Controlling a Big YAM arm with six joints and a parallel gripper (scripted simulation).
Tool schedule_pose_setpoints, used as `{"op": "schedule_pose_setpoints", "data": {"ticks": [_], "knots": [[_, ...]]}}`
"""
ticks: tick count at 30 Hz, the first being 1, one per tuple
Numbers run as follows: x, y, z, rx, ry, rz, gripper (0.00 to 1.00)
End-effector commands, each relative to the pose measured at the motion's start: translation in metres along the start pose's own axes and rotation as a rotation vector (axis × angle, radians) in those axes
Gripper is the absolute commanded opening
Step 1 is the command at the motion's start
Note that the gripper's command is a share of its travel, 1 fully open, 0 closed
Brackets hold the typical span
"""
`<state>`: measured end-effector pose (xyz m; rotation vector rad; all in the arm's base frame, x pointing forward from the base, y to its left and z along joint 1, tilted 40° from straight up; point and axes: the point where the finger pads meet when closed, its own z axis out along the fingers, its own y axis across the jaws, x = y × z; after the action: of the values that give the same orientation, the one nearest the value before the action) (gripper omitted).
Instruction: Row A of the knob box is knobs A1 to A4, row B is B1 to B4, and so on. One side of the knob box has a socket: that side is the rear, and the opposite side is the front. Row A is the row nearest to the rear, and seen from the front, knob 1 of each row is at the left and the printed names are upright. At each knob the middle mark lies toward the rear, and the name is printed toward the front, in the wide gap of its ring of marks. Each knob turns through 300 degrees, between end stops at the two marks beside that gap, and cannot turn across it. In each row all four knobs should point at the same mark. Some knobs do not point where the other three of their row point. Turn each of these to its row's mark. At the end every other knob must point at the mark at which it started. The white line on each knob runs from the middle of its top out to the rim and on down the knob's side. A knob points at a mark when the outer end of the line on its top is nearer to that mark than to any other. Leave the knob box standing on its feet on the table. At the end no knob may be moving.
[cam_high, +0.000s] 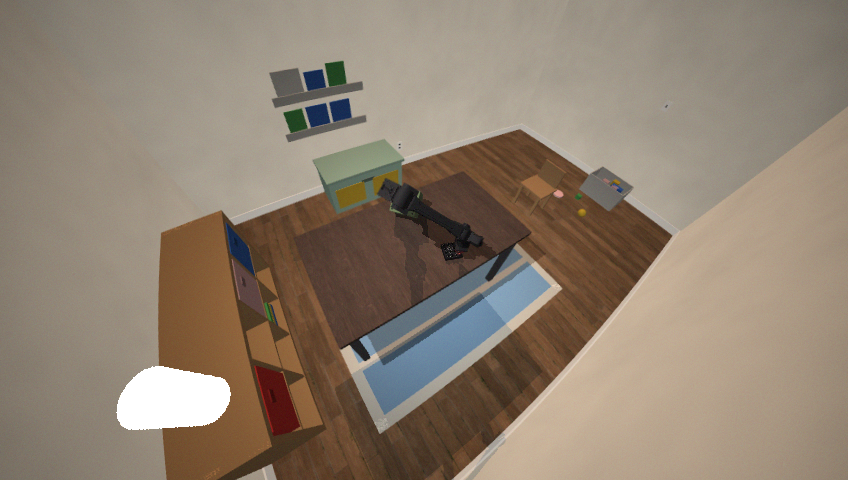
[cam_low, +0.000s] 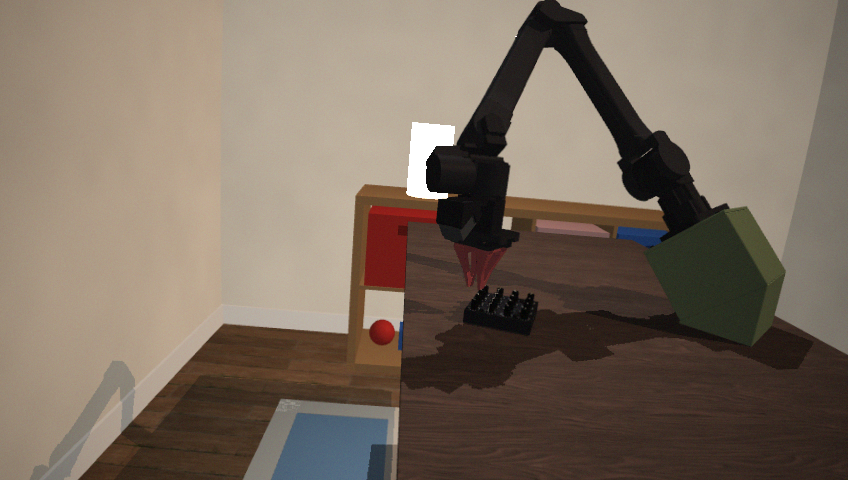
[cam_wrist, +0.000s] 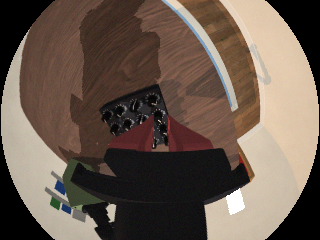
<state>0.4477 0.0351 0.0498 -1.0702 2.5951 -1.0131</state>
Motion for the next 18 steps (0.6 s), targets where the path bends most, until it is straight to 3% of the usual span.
{"op": "schedule_pose_setpoints", "data": {"ticks": [1, 8, 18], "knots": [[0.01, 0.003, 0.012, -0.012, 0.019, -0.001, 0.18], [0.012, -0.006, 0.002, 0.002, -0.003, 0.019, 0.18], [0.022, -0.003, 0.003, 0.0, 0.0, 0.017, 0.18]]}}
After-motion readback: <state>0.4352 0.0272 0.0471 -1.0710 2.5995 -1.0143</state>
